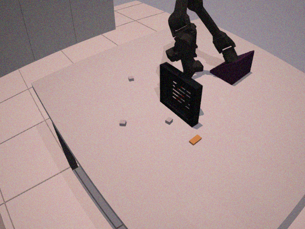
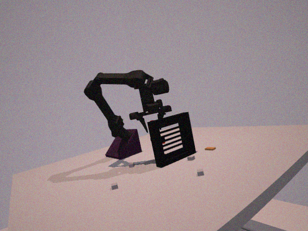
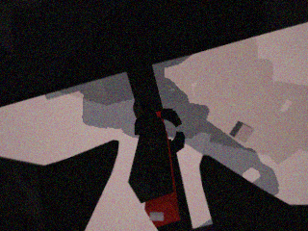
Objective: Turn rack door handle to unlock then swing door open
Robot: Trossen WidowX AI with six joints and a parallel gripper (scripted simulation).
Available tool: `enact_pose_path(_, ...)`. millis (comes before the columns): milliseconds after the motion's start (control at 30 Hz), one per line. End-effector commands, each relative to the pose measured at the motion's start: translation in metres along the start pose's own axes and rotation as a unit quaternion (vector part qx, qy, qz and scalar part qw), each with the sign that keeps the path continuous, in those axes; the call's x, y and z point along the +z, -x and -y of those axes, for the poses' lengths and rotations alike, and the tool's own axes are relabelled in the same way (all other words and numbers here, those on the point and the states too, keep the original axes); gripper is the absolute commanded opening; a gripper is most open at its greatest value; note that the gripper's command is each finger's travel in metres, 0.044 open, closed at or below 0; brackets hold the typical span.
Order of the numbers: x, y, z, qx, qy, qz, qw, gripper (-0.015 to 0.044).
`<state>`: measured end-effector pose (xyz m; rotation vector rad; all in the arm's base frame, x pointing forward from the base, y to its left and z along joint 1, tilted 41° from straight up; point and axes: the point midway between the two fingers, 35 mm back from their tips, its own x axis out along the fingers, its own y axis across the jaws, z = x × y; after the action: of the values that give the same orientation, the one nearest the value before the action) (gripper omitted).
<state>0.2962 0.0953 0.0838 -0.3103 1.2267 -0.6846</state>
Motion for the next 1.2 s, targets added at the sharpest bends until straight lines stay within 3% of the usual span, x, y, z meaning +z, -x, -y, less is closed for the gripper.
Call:
enact_pose_path(0, -0.0006, -0.0004, 0.0001, 0.001, 0.133, -0.003, 0.991, 0.0285)
enact_pose_path(267, -0.0008, -0.0004, 0.0001, 0.002, 0.325, -0.003, 0.946, 0.0285)
enact_pose_path(567, -0.0005, -0.0003, 0.0001, 0.002, 0.526, -0.001, 0.850, 0.0285)
enact_pose_path(867, -0.0003, -0.0002, 0.0001, 0.001, 0.701, -0.001, 0.713, 0.0285)
enact_pose_path(1167, 0.0000, -0.0002, 0.0001, 0.000, 0.842, 0.000, 0.540, 0.0285)
